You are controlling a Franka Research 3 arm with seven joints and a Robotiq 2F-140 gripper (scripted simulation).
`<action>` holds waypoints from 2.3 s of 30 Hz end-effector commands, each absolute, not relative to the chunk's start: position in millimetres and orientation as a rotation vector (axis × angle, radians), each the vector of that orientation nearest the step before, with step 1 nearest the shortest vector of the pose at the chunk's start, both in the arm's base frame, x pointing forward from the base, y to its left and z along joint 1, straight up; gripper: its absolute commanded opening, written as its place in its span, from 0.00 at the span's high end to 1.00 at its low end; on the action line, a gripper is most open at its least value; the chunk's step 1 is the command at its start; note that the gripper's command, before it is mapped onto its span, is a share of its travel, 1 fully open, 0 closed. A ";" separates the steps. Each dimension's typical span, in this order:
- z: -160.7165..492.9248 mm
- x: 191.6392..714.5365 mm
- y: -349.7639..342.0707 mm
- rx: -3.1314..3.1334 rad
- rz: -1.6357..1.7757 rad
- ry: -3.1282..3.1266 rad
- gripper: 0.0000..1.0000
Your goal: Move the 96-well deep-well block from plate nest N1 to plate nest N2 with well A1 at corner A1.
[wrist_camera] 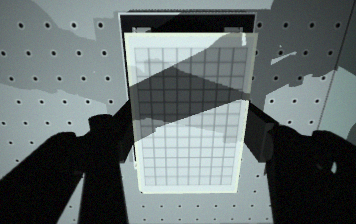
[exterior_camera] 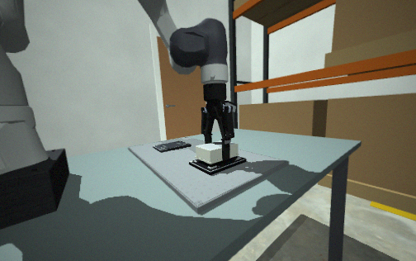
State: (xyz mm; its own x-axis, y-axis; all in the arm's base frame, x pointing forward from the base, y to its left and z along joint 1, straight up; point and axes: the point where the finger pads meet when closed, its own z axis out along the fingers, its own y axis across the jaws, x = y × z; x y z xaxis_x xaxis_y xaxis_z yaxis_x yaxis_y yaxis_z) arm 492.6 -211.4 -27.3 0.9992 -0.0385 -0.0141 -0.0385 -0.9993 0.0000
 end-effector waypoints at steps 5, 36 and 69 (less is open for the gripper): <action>-27.8 497.2 -213.6 -3.144 0.003 0.054 0.40; -30.0 495.2 -212.9 -3.144 0.003 0.054 0.40; -34.8 494.1 -212.5 -3.144 0.003 0.054 0.40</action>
